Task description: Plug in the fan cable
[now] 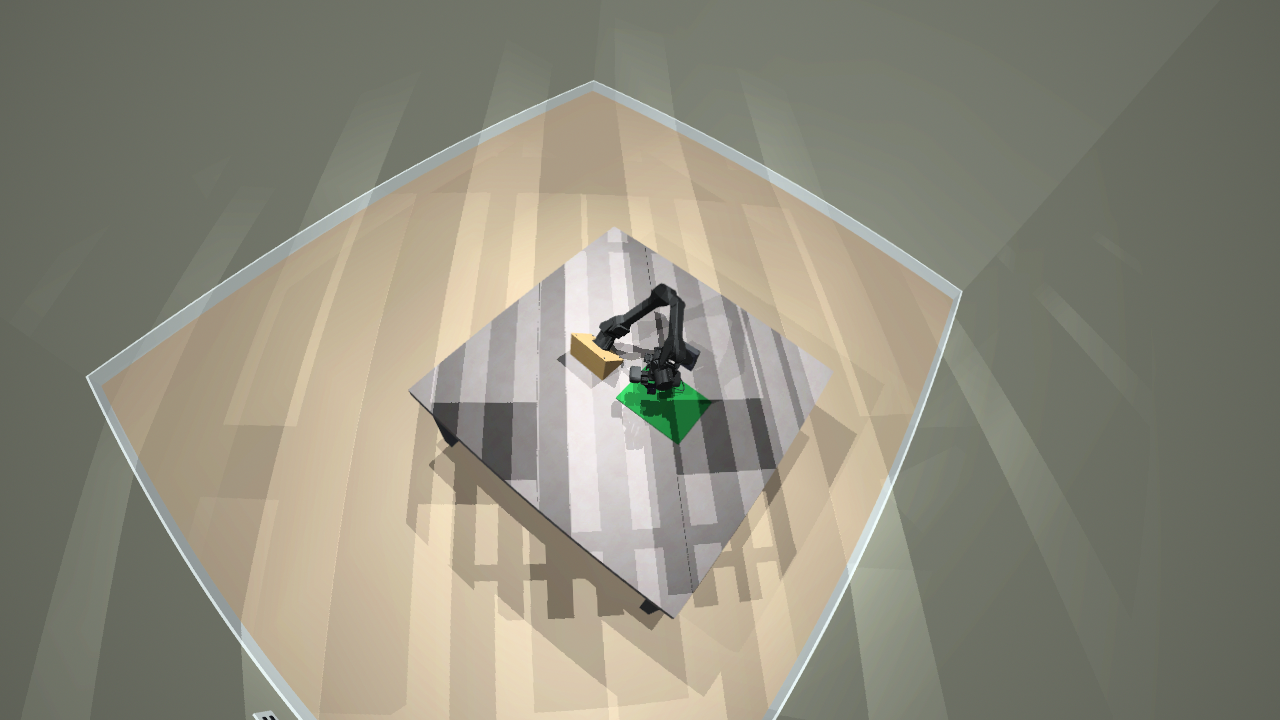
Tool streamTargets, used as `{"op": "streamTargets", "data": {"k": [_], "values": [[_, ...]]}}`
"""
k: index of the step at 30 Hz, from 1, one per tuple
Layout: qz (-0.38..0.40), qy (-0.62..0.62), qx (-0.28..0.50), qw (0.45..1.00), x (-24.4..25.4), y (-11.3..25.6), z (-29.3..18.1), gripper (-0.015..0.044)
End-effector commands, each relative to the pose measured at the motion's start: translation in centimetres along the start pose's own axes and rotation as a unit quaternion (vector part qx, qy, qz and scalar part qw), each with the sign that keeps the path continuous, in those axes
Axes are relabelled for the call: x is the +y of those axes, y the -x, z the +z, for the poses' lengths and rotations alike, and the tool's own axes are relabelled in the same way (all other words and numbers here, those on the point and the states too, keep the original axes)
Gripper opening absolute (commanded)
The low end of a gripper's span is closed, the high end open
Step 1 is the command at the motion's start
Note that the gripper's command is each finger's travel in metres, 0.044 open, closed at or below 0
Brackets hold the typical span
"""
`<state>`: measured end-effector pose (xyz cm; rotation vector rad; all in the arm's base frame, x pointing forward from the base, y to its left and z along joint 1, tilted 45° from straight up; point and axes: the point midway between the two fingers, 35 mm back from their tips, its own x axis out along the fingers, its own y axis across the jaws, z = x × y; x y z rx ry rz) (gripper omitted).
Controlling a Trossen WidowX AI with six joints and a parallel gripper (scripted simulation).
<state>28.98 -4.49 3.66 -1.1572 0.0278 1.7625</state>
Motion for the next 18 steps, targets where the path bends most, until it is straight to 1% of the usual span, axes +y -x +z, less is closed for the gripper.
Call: {"op": "streamTargets", "data": {"k": [1, 9, 18], "values": [[0.001, -0.056, 0.002, 0.998, 0.09, 0.24, 0.07, 0.0], [0.001, -0.193, 0.002, 0.981, 0.33, 0.26, 0.32, 0.0], [0.001, -0.343, 0.002, 0.939, 0.59, 0.27, 0.61, 0.0]]}}
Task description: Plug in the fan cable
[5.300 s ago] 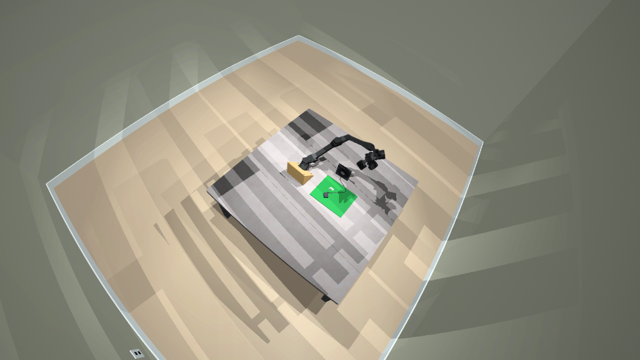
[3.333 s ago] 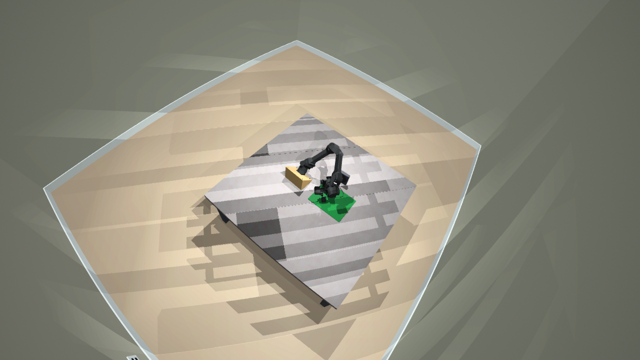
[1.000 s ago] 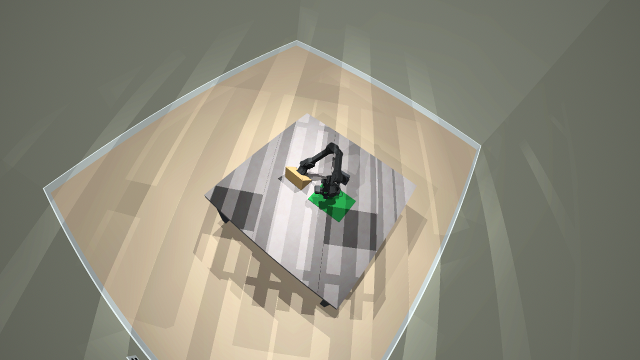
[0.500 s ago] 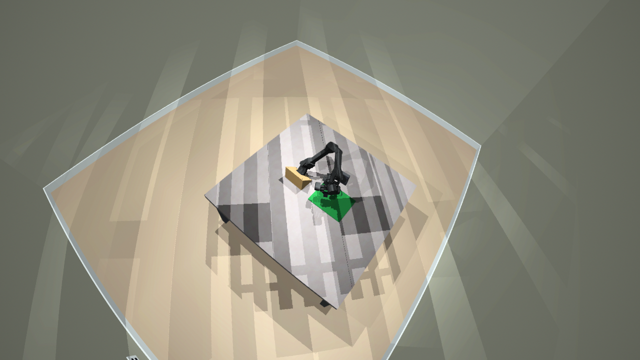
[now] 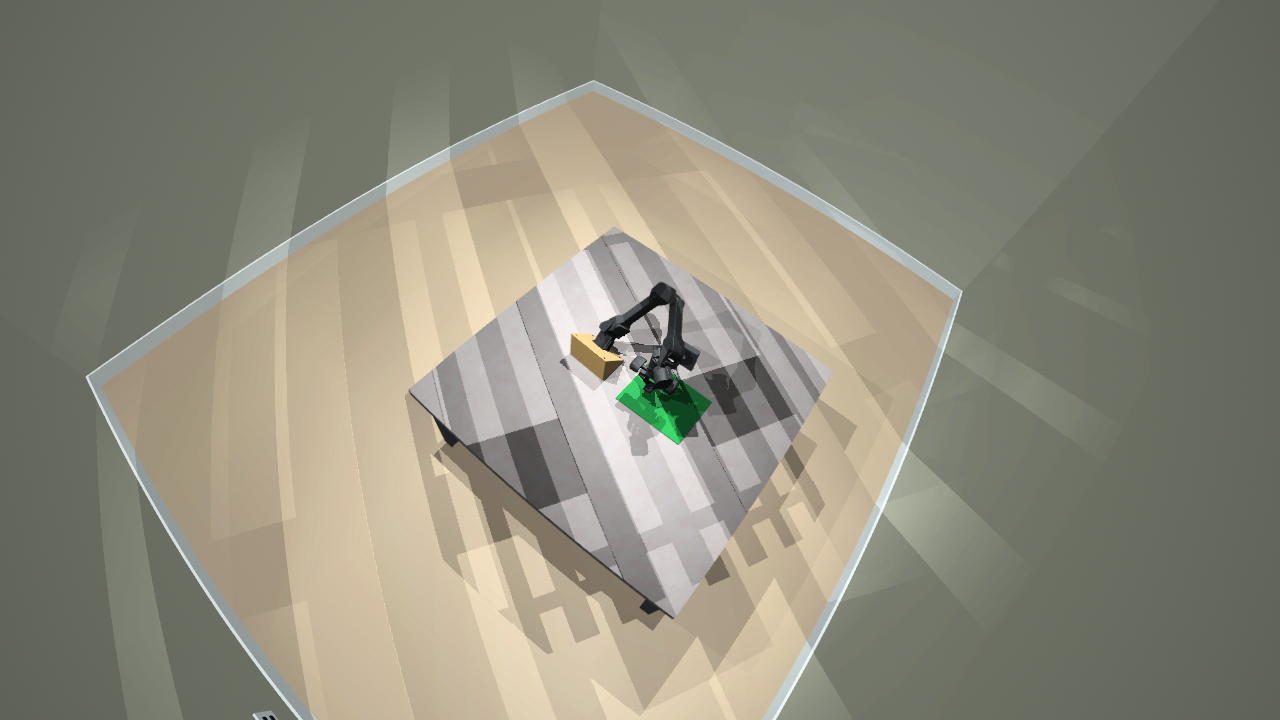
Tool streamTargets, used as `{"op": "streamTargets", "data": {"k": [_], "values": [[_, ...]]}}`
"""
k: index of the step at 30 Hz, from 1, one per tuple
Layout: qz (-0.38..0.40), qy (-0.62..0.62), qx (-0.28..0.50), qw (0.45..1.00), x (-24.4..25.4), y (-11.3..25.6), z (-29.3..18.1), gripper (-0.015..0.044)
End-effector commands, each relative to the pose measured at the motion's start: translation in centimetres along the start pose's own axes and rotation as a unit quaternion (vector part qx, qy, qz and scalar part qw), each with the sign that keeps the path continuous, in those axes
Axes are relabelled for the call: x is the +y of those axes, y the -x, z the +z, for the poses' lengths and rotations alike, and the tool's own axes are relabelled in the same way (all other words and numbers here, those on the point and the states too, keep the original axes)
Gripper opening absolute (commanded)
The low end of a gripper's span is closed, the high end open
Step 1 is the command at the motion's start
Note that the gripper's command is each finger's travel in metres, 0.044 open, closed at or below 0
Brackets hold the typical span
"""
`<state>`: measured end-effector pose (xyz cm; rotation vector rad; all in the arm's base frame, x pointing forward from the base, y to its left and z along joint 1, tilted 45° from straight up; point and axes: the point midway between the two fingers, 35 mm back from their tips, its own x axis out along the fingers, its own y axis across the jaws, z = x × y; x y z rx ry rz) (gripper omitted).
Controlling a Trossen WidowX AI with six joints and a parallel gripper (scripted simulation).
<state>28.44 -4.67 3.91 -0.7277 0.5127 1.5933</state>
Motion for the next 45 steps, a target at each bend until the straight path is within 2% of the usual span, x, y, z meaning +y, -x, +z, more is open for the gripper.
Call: {"op": "streamTargets", "data": {"k": [1, 11, 22, 33, 45], "values": [[0.002, -0.073, 0.001, 0.997, 0.3, 0.0, 0.0, 0.0], [0.002, -0.244, 0.001, 0.97, 0.8, 0.0, 0.2, 0.0], [0.002, -0.423, 0.001, 0.906, 1.2, 0.0, 0.3, 0.0], [0.001, -0.586, 0.002, 0.81, 1.7, 0.0, 0.4, 0.0], [0.001, -0.74, 0.002, 0.672, 2.2, 0.0, 0.5, 0.0]]}}
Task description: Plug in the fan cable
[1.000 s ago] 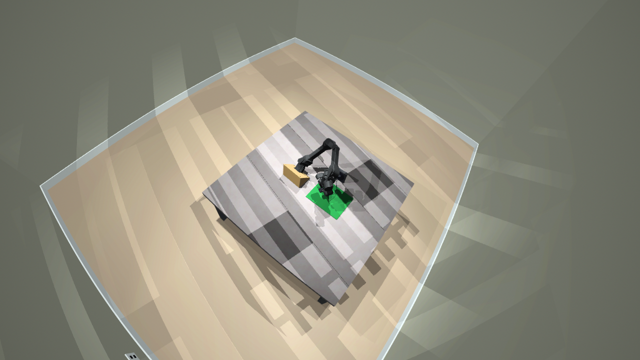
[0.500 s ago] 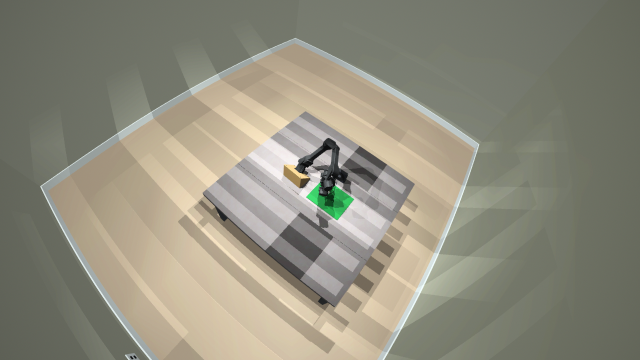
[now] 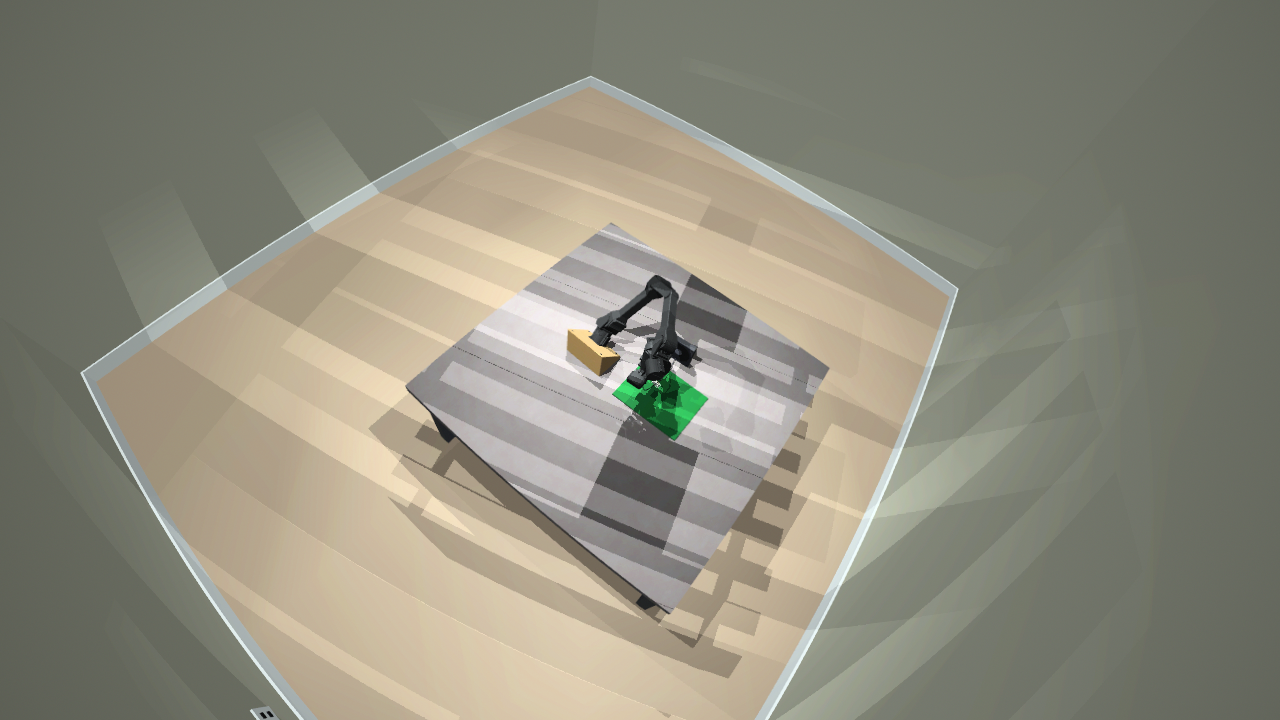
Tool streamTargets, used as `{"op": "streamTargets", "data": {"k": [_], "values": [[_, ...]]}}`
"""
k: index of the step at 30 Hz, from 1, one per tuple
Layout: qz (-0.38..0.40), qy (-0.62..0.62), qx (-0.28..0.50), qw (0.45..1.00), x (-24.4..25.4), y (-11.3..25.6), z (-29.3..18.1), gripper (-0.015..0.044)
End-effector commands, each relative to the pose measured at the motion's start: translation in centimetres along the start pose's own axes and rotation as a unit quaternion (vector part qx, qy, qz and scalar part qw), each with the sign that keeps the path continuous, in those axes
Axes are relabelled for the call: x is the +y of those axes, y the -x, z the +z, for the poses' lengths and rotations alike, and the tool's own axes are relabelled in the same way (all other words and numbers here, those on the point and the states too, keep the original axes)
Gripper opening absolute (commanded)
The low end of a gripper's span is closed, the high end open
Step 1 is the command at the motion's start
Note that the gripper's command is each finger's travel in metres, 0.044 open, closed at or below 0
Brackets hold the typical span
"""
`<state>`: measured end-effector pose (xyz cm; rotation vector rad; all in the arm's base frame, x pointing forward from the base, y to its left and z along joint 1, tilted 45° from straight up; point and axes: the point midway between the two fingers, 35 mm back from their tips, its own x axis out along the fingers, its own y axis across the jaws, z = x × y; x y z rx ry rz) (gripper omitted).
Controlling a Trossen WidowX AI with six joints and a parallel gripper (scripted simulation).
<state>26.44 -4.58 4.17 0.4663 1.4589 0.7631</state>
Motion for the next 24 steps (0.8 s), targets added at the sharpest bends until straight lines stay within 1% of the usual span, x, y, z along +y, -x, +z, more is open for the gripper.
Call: {"op": "streamTargets", "data": {"k": [1, 12, 24], "values": [[-0.002, -0.072, 0.001, 0.997, -0.02, -0.01, -0.29, 0.0], [-0.002, -0.259, 0.001, 0.966, 0.12, -0.03, -0.76, 0.0], [-0.002, -0.442, 0.0, 0.897, 0.27, -0.06, -1.24, 0.0]]}}
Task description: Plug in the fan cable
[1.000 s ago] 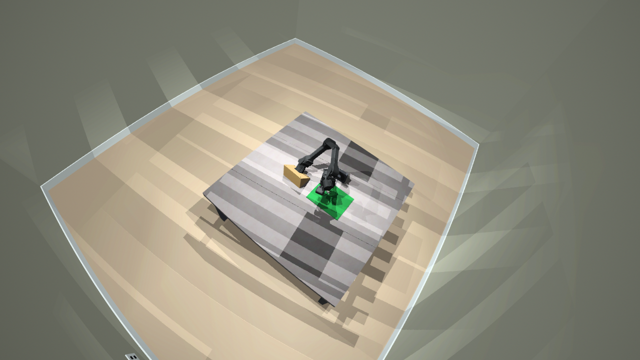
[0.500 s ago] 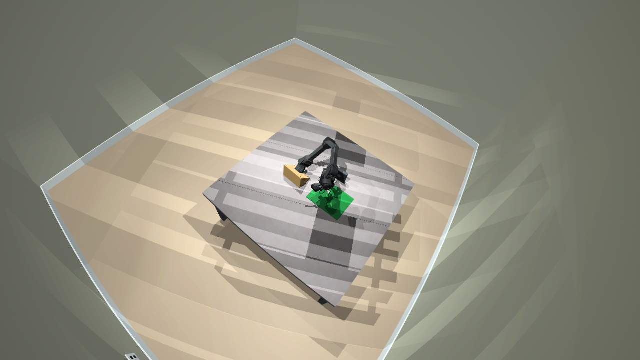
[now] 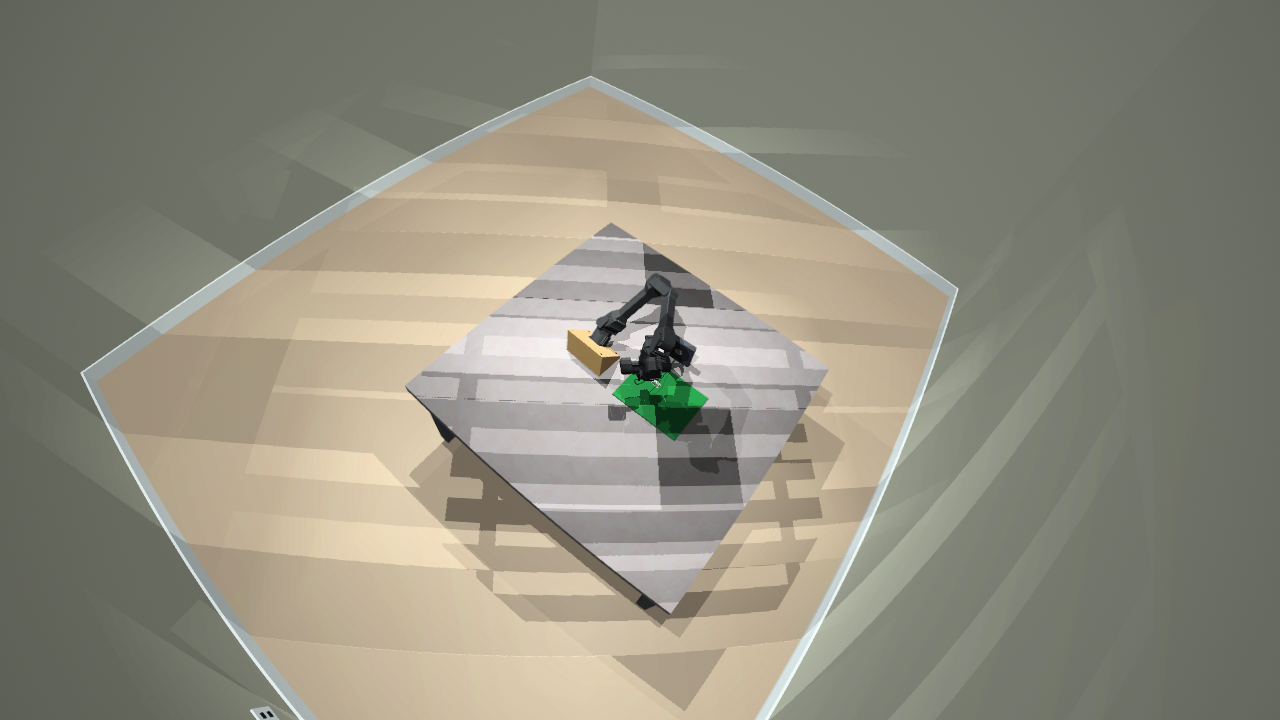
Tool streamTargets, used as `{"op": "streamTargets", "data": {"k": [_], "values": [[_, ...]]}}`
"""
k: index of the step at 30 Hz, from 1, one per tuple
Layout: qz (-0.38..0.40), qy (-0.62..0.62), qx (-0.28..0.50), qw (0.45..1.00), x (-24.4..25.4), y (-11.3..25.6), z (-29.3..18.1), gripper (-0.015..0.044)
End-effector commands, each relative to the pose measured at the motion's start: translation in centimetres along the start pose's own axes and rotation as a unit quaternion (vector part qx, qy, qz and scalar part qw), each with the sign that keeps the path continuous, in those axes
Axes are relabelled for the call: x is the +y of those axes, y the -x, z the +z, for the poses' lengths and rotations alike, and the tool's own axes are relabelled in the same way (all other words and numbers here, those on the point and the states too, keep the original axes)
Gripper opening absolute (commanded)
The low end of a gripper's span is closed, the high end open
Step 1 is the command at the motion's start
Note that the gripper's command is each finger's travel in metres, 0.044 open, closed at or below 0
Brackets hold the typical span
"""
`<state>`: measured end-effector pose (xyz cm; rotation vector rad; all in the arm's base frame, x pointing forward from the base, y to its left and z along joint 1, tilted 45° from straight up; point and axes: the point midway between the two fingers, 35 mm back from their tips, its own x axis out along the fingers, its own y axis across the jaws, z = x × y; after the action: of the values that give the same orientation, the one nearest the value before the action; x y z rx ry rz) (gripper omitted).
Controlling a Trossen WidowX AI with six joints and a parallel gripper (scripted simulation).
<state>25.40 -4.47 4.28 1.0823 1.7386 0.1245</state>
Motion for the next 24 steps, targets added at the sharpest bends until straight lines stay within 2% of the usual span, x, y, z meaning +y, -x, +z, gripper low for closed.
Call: {"op": "streamTargets", "data": {"k": [1, 7, 24], "values": [[-0.003, -0.049, -0.001, 0.999, -0.2, 0.0, -0.1, 0.0], [-0.007, -0.049, -0.003, 0.999, -0.3, -0.1, -0.2, 0.0], [-0.121, -0.038, -0.067, 0.99, -1.0, -2.2, -1.3, 0.0]]}}
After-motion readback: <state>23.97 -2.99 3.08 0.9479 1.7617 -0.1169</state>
